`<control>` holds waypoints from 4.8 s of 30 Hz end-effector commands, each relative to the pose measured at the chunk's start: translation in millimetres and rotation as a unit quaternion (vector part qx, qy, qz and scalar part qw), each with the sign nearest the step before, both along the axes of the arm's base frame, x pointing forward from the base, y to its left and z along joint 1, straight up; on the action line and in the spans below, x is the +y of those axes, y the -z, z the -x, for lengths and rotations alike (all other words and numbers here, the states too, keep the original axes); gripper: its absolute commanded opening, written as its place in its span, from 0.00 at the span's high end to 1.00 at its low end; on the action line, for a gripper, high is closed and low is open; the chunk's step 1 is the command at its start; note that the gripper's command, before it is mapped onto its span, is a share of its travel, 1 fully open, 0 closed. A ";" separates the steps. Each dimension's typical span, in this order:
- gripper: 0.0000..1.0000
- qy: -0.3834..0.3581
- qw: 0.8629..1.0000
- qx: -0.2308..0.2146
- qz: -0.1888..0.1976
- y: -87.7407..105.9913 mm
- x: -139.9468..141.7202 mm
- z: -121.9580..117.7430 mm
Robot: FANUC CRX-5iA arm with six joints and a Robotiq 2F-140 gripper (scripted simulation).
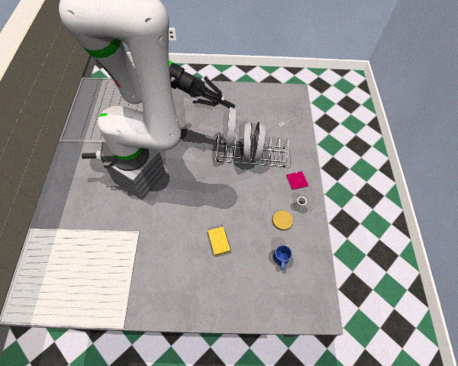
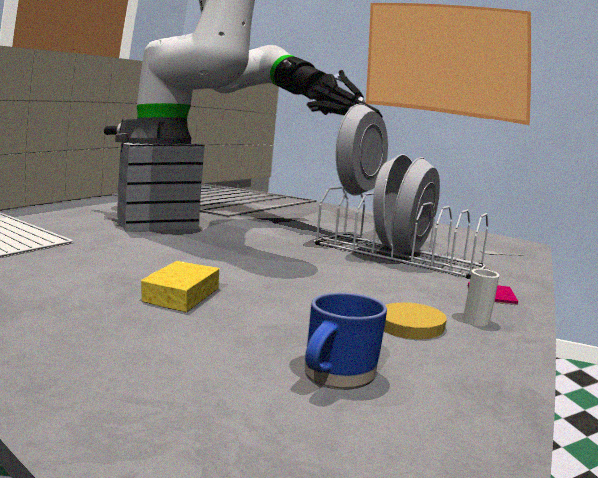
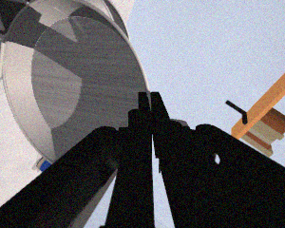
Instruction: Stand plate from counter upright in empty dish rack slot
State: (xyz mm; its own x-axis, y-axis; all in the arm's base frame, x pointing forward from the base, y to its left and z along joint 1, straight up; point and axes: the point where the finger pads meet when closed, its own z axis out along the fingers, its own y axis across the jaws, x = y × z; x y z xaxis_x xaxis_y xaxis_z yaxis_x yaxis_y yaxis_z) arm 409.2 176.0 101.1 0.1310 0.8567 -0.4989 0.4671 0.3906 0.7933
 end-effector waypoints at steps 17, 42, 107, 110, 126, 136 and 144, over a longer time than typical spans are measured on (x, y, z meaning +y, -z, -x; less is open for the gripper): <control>0.90 0.000 1.000 -0.001 0.000 9.3 0.3 -0.3; 0.90 0.000 1.000 -0.001 0.000 26.0 0.4 -0.4; 0.90 0.000 1.000 0.000 0.000 69.3 0.4 -0.4; 0.90 0.000 1.000 0.000 0.000 69.3 0.4 -0.4; 0.90 0.000 1.000 0.000 0.000 73.3 0.4 -0.4; 0.90 0.000 1.000 0.000 0.000 84.6 0.4 -0.5; 0.90 0.000 1.000 0.000 0.000 92.9 0.5 -0.5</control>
